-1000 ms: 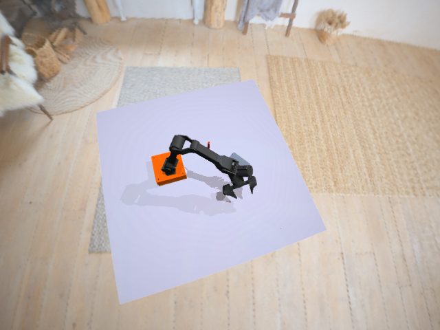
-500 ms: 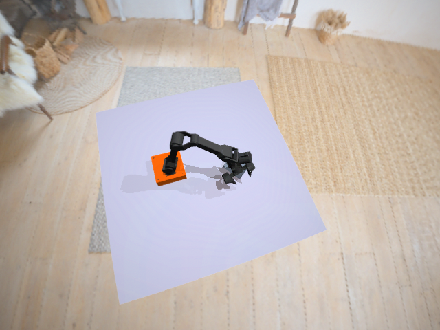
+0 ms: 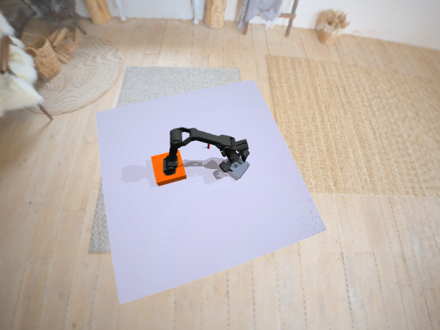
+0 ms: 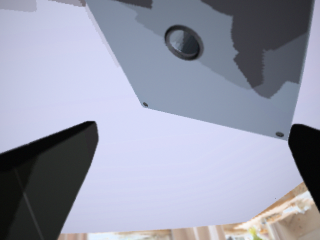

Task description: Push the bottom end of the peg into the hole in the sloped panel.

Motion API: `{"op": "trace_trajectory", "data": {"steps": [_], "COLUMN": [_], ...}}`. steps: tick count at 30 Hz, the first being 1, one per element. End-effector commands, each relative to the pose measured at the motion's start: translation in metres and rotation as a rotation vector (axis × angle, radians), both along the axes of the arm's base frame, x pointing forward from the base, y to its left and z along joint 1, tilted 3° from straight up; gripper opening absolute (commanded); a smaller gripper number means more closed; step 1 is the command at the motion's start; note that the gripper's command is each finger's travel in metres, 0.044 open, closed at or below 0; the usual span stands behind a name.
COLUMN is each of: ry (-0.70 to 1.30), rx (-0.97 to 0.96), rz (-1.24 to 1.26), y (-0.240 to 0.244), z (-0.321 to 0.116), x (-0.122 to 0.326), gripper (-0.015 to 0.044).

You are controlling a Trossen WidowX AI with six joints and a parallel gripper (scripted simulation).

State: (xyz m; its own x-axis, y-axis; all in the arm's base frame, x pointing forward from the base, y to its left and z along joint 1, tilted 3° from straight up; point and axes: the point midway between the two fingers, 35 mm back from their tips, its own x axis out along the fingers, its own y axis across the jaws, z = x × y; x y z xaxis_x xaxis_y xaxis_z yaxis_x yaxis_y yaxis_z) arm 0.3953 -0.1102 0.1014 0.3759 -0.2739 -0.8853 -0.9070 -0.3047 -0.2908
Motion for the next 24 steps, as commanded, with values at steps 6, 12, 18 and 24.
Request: {"op": "trace_trajectory", "data": {"steps": [6,12,18,24], "ry": [0.067,0.112,0.160,0.210], "rx": [0.044,0.070,0.094,0.115], "rz": [0.145,0.233,0.321,0.416], "y": [0.052,0.085,0.117,0.147], "z": [-0.005,-0.009,-0.011,-0.013], "x": [-0.007,-0.016,-0.027,-0.041], "gripper": [0.0440,0.0440,0.0440,0.0440]}}
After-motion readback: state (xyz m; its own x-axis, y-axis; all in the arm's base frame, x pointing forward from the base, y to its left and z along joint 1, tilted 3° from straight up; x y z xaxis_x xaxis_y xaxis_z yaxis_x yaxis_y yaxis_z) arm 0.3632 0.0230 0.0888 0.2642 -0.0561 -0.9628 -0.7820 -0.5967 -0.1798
